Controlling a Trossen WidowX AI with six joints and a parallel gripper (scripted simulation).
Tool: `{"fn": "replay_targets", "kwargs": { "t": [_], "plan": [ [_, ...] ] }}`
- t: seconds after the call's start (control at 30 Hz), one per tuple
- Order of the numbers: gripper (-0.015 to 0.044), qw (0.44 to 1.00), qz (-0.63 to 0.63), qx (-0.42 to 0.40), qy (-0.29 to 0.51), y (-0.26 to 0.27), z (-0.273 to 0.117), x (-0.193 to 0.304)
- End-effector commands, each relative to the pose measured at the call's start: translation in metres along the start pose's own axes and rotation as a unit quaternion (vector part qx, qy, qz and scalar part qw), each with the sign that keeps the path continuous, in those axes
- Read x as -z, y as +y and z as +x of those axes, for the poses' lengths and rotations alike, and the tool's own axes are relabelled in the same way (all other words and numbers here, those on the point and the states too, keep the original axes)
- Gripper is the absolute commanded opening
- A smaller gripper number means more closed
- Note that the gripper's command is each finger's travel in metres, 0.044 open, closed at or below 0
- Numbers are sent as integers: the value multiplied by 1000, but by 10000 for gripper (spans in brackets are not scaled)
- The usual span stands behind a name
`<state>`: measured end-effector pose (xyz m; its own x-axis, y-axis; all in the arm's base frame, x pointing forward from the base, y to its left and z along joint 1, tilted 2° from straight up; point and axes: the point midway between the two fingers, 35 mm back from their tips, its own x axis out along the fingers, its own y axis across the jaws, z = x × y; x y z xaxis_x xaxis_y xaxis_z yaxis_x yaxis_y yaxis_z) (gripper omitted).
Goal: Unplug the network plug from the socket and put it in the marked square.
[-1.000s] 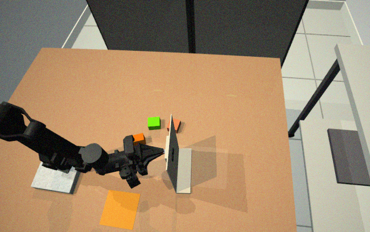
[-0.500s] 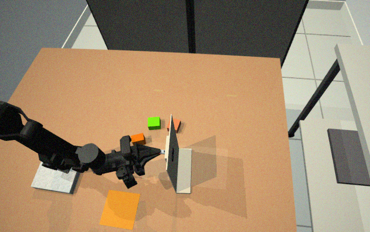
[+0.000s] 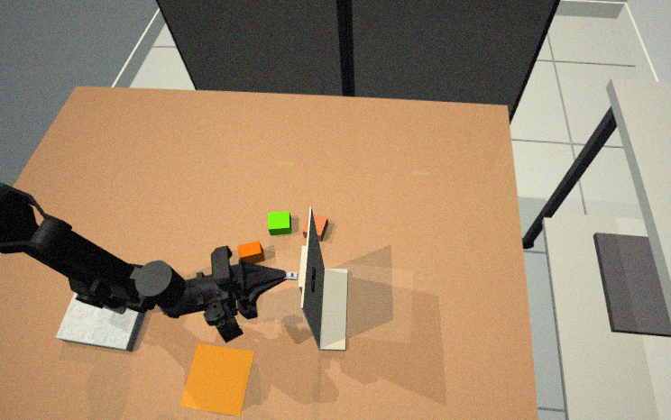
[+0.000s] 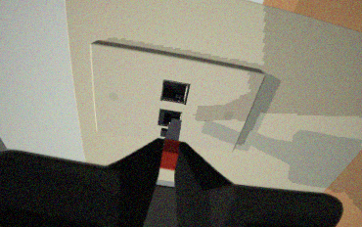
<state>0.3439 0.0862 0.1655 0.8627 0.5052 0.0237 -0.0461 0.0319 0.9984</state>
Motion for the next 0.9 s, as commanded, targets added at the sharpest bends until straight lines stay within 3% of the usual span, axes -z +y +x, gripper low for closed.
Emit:
{"fn": "replay_targets", "kwargs": {
  "t": [0.0, 0.87],
  "plan": [
    [0, 1000, 0, 1, 3, -1, -3, 2],
    [0, 1000, 0, 2, 3, -1, -19, 2]
  ]
}}
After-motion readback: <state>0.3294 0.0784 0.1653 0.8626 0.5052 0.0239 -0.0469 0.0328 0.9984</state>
